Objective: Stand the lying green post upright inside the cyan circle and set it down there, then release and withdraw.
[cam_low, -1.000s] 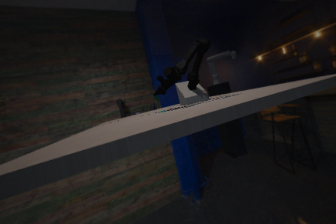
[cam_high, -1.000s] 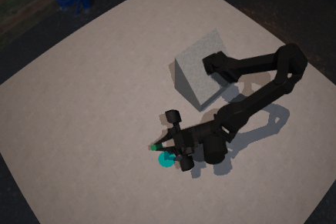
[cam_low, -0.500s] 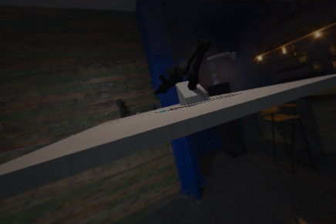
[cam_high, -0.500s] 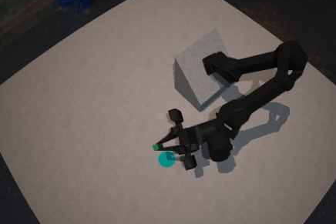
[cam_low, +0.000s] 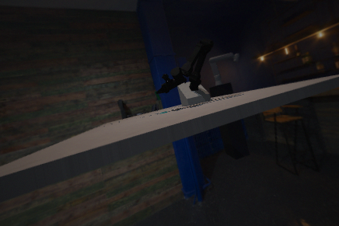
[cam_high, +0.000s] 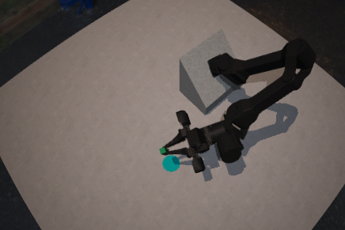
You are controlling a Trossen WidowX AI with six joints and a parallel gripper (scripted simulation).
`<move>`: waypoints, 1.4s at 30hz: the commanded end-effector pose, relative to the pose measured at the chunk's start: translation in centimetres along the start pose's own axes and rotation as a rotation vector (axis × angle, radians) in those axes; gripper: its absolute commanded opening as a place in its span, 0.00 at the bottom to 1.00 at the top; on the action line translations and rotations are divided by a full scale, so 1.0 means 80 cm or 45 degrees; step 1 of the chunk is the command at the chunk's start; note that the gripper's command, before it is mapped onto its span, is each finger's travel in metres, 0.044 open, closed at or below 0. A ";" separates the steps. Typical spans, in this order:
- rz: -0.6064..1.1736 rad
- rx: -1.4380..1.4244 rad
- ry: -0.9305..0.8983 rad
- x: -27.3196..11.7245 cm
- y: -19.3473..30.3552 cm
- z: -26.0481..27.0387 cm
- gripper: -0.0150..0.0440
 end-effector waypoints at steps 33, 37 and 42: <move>-0.206 0.233 -0.118 -0.029 0.002 -0.010 0.29; -0.206 0.233 -0.118 -0.029 0.002 -0.010 0.29; -0.206 0.233 -0.118 -0.029 0.002 -0.010 0.29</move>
Point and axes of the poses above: the point midway between the two fingers, 35 mm back from their tips, its own x axis out along the fingers, its own z axis across the jaws, y = z × x, the point moved 6 cm from there along -x, back along the fingers, and after that the axes turned 7 degrees about x, right-handed, at the moved point
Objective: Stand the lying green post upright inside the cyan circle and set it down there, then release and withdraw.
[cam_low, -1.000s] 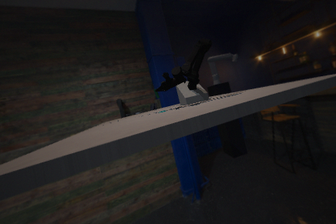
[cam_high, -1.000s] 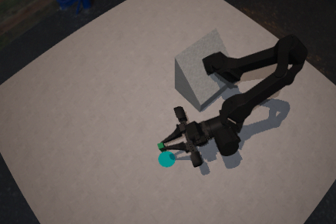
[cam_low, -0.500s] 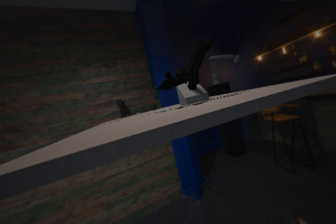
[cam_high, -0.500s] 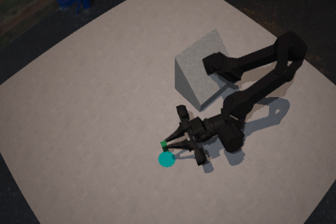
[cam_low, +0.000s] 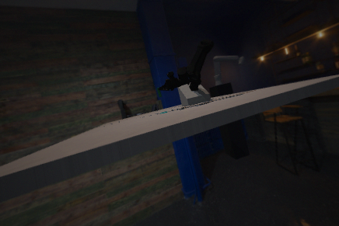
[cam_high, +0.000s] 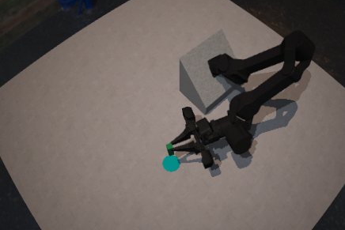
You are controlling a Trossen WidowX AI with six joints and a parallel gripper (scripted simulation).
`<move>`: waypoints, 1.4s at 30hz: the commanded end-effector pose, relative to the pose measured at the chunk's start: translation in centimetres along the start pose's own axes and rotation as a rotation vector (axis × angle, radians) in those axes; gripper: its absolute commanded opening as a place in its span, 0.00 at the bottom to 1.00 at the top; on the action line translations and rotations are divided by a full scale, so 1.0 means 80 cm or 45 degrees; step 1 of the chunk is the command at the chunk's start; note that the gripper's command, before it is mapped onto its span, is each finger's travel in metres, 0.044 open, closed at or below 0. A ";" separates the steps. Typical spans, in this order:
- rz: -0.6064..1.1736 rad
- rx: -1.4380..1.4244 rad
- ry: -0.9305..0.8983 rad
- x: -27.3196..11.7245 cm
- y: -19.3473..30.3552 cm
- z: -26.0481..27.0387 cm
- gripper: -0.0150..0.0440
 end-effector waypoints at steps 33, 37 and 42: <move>0.002 0.008 0.006 0.010 0.084 -0.007 0.29; 0.000 0.010 0.005 0.010 0.098 -0.011 0.29; -0.002 0.012 0.003 0.009 0.110 -0.015 0.29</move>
Point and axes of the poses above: the point midway between the two fingers, 35 mm back from their tips, its own x axis out along the fingers, its own z axis across the jaws, y = z × x, the point moved 6 cm from there along -x, back along the fingers, and after that the axes turned 7 degrees about x, right-handed, at the moved point
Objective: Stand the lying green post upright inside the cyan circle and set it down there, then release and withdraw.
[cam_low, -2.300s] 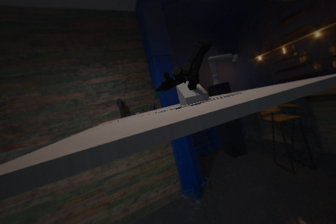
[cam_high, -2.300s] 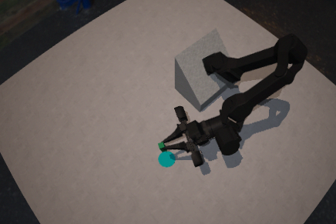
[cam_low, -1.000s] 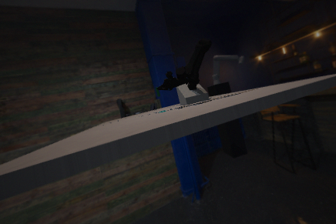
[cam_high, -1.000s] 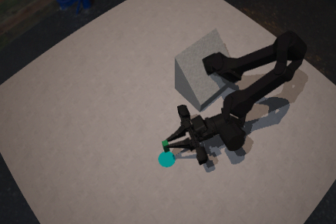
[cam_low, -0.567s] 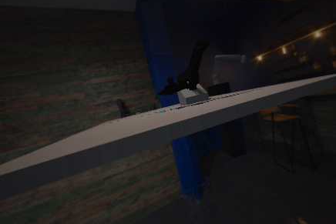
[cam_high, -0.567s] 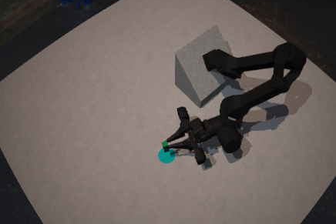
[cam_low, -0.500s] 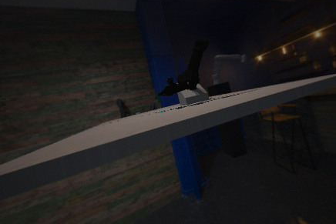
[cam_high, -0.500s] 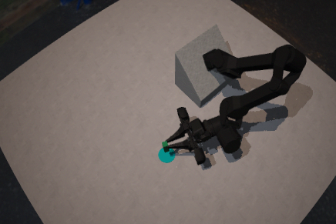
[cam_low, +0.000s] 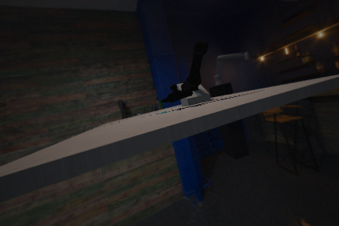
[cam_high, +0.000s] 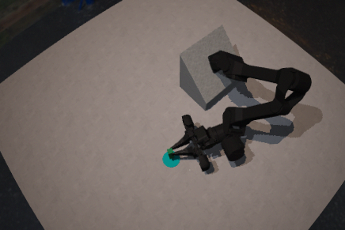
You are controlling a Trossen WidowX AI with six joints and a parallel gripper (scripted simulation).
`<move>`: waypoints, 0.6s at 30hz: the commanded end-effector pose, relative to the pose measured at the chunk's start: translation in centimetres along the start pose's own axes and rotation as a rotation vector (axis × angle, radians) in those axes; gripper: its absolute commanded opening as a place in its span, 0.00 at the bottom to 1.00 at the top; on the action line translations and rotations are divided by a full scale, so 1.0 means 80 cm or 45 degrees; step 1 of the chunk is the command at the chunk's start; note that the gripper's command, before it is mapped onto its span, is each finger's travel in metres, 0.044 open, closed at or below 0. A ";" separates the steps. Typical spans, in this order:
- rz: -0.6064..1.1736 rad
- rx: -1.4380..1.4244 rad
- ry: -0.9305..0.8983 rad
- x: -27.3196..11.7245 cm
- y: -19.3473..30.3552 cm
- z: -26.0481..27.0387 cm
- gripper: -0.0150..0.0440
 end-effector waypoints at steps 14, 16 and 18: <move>0.001 0.000 0.001 0.005 0.029 -0.002 0.29; 0.001 0.000 0.001 0.005 0.029 -0.002 0.29; 0.001 0.000 0.001 0.005 0.029 -0.002 0.29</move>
Point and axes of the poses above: the point midway between the two fingers, 35 mm back from their tips, its own x axis out along the fingers, its own z axis across the jaws, y = z × x, the point moved 6 cm from there along -x, back along the fingers, and after that the axes turned 7 degrees about x, right-handed, at the moved point
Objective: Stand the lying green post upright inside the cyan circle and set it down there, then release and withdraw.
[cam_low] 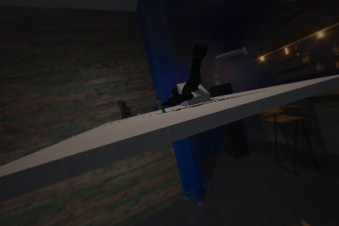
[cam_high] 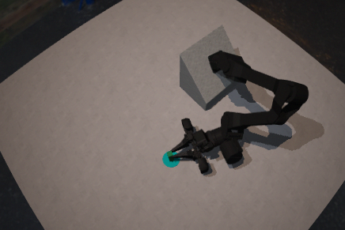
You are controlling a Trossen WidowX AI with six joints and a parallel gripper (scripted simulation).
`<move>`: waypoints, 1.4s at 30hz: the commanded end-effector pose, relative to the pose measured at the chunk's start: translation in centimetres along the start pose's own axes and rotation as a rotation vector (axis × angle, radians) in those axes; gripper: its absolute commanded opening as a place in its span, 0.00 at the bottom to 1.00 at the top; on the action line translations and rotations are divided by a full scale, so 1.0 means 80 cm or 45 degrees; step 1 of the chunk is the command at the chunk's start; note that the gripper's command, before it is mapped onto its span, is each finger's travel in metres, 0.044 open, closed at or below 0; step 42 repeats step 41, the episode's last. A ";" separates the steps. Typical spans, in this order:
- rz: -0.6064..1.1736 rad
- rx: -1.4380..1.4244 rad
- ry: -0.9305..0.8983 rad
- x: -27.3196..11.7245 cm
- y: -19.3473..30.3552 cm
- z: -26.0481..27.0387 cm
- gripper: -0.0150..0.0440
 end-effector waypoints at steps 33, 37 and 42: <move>-0.013 0.023 -0.003 -0.009 -0.092 0.013 0.93; -0.018 0.024 -0.008 -0.013 -0.110 0.012 0.93; 0.046 -0.063 0.038 -0.002 -0.110 0.015 0.93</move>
Point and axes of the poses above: the point midway between the two fingers, 35 mm back from their tips, its own x axis out along the fingers, its own z axis across the jaws, y = z × x, the point moved 6 cm from there along -x, back along the fingers, and after that the axes turned 7 degrees about x, right-handed, at the moved point
